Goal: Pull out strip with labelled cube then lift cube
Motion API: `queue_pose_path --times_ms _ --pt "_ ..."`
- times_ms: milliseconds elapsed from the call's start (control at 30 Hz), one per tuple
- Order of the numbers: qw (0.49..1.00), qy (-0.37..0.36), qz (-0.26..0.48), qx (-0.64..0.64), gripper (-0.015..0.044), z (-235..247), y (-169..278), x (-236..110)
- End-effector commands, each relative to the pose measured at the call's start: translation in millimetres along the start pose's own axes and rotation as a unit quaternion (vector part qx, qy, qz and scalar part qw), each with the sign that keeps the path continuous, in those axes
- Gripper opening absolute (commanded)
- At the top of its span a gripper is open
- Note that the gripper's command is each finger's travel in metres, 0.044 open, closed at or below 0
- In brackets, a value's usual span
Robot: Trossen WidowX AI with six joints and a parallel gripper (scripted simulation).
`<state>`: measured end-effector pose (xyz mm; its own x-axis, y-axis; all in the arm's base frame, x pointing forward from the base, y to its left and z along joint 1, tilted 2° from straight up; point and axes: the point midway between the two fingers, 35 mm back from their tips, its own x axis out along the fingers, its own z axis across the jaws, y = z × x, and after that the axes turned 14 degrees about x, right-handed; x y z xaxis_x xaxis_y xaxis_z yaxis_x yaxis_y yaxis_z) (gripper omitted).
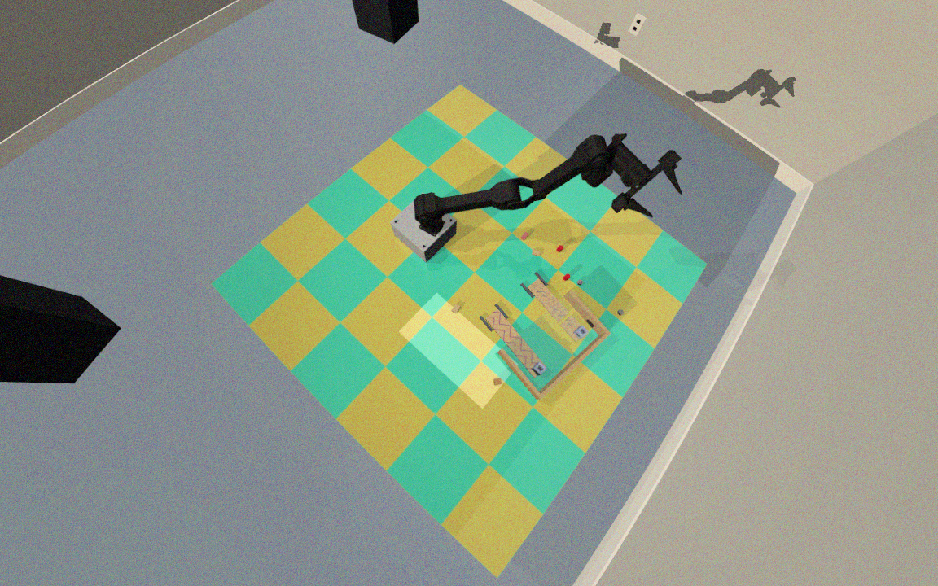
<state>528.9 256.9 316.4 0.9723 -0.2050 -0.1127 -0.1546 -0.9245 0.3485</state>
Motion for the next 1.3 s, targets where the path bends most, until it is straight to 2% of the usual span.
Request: queue_pose_path --times_ms 0,167,400,633,933,1100,1267 --pt "1.0 0.002 -0.001 0.0 0.04 -2 0 -2" --pt "0.997 0.066 -0.026 0.012 0.04 -48 -5 -43" --pt "0.979 0.171 -0.091 0.072 0.04 -120 -5 -131" --pt "0.936 0.275 -0.155 0.155 0.04 -182 21 -229" --pt "0.852 0.389 -0.221 0.272 0.04 -230 94 -345" --pt "0.795 0.442 -0.247 0.335 0.04 -241 151 -401" --pt "0.731 0.483 -0.262 0.405 0.04 -239 220 -443"
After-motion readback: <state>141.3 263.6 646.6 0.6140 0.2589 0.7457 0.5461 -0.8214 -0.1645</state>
